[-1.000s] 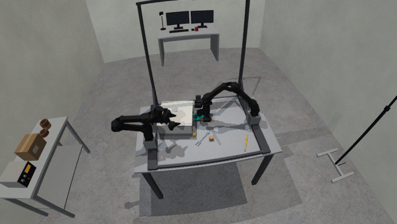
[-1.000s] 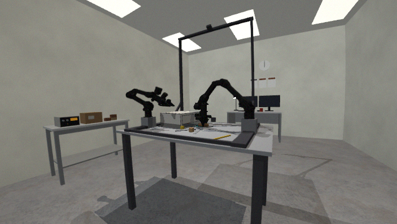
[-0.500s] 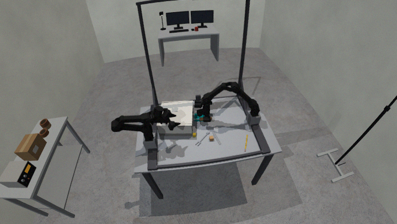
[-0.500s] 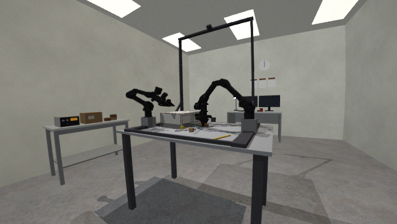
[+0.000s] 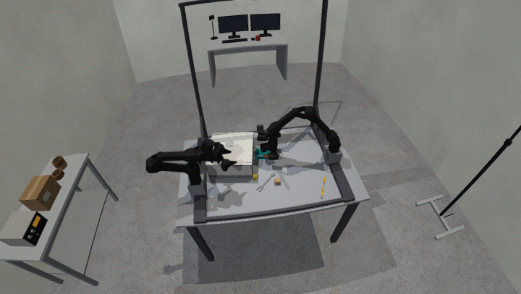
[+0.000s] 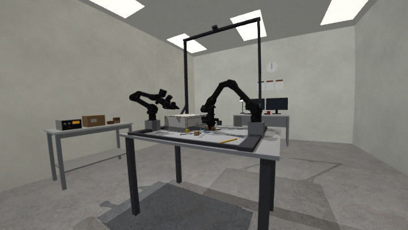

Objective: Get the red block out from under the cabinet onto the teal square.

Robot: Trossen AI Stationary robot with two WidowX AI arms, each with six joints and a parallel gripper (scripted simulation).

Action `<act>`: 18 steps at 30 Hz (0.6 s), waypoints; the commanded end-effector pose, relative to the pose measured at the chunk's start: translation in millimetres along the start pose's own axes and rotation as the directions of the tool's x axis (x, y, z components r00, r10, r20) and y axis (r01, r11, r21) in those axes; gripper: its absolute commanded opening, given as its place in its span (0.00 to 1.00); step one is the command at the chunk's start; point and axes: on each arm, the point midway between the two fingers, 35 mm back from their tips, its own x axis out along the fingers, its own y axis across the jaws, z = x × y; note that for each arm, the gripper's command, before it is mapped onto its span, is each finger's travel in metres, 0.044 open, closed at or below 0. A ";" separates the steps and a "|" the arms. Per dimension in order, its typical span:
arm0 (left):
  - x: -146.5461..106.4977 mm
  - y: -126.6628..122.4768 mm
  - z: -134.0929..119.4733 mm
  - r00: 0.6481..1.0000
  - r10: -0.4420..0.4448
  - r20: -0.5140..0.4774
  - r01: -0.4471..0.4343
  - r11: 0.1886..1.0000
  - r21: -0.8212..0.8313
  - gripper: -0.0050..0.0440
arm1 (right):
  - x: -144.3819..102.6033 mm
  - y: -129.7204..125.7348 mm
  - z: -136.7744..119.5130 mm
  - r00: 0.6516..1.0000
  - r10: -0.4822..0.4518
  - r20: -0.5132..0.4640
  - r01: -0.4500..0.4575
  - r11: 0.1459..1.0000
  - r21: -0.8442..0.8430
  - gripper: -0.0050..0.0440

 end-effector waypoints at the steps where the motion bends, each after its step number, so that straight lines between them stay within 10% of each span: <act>1: -6.5 -4.0 -7.6 1.000 -0.006 0.016 0.006 1.000 0.002 0.33 | -2.0 -0.9 5.9 1.000 -0.004 0.015 0.004 1.000 0.002 1.00; 18: 3.1 -2.9 -65.1 1.000 -0.006 0.012 0.006 1.000 0.002 0.33 | -2.0 -0.9 5.9 1.000 -0.004 0.015 0.004 1.000 0.002 1.00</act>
